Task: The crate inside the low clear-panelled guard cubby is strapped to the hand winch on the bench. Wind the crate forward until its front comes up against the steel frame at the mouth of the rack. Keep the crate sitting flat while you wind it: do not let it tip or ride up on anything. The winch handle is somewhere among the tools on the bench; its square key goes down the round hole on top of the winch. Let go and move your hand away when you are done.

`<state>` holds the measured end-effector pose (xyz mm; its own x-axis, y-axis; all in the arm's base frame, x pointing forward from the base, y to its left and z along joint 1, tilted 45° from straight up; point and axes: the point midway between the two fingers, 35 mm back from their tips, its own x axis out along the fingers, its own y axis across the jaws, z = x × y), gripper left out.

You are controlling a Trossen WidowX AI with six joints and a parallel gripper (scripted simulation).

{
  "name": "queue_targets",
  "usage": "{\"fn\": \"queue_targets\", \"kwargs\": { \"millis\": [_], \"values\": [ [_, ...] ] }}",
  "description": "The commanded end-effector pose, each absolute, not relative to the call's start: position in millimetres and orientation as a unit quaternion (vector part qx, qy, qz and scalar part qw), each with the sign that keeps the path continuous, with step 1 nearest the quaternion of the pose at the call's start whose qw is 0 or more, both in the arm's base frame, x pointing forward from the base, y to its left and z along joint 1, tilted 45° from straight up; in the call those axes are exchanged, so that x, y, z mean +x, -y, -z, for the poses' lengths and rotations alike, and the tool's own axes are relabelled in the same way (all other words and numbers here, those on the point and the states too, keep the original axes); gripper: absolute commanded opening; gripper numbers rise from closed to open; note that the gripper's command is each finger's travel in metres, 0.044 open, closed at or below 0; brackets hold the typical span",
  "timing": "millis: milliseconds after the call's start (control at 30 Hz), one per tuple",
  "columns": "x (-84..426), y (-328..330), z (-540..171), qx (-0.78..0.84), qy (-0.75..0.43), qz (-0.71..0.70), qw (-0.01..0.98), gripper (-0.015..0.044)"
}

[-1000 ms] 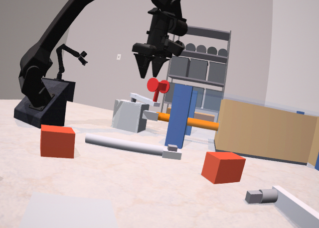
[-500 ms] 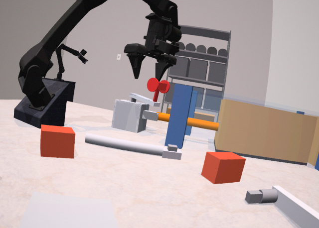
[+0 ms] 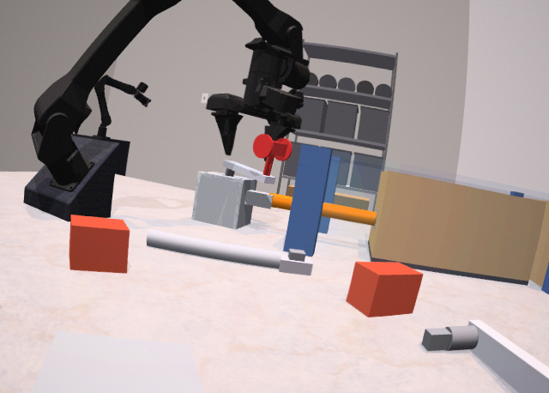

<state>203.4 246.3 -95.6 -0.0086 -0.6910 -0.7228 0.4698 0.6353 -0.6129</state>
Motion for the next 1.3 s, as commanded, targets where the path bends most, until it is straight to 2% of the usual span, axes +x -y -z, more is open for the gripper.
{"fn": "queue_targets", "kwargs": {
  "millis": [0, 633, 1067, 1267],
  "values": [
    [204, -242, 100, -0.096, -0.575, 0.412, 0.700, 0.0440],
    [204, -221, 122, -0.096, -0.575, 0.413, 0.700, 0.0440],
    [204, -225, 119, -0.092, -0.575, 0.413, 0.701, 0.0099],
    [204, -225, 119, -0.092, -0.575, 0.413, 0.701, 0.0059]
  ]
}}
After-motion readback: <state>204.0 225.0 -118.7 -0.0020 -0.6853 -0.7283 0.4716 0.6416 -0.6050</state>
